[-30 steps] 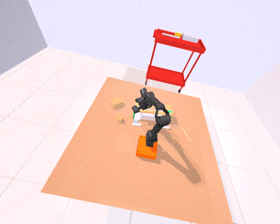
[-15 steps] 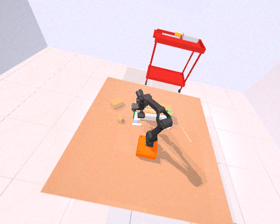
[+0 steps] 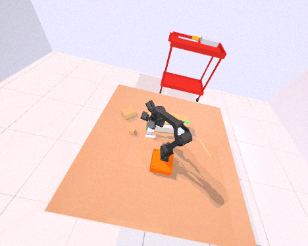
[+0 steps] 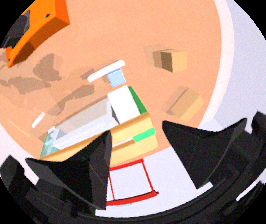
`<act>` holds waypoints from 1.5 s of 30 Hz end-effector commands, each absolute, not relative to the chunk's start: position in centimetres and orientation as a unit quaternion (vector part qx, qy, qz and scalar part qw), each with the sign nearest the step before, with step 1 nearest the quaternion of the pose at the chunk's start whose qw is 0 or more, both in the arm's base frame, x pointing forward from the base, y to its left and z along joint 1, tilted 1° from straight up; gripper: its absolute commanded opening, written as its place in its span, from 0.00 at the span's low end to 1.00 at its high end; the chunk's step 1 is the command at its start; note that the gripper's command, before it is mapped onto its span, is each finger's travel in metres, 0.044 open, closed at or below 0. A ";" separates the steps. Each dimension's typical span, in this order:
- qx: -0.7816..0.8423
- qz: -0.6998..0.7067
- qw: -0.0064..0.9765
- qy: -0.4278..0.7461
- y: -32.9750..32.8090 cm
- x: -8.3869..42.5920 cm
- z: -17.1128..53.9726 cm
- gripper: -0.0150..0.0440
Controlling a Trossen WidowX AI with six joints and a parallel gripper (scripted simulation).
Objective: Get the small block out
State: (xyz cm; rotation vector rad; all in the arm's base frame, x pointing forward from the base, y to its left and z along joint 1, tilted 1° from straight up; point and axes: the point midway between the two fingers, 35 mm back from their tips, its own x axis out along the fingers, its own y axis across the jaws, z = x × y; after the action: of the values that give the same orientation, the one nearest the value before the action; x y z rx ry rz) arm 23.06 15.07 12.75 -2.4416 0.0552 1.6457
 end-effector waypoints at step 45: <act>-0.838 0.543 -0.023 -0.052 15.6 22.7 -0.7 0.74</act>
State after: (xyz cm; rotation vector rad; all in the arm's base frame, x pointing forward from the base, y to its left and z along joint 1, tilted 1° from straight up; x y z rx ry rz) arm 22.81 15.73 -0.18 -2.6708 -0.1740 1.7234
